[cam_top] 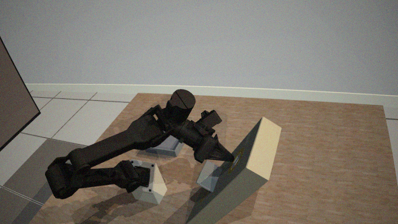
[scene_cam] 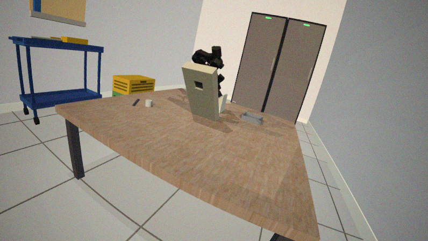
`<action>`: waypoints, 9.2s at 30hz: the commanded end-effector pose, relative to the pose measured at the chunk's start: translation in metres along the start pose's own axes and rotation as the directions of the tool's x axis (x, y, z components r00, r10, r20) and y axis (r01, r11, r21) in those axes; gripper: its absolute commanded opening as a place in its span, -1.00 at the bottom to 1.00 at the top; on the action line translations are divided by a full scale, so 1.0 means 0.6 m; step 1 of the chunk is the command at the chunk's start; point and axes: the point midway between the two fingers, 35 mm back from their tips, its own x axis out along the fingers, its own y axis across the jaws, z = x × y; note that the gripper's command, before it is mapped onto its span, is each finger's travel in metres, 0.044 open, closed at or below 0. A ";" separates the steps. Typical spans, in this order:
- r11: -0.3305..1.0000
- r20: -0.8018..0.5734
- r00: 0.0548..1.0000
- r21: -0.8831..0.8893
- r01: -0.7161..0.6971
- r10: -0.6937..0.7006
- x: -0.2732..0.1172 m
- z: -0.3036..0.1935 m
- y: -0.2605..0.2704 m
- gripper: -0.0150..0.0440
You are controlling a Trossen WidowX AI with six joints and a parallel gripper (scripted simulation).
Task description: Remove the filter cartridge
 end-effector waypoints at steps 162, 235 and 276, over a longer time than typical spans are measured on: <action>0.215 0.003 1.000 0.977 -0.004 0.006 -0.087 -0.009 0.013 -0.49; 0.778 -0.326 0.906 0.629 -0.006 0.270 -0.095 -0.084 0.071 0.54; 0.773 -0.324 0.905 0.635 -0.006 0.274 -0.025 -0.108 0.092 0.23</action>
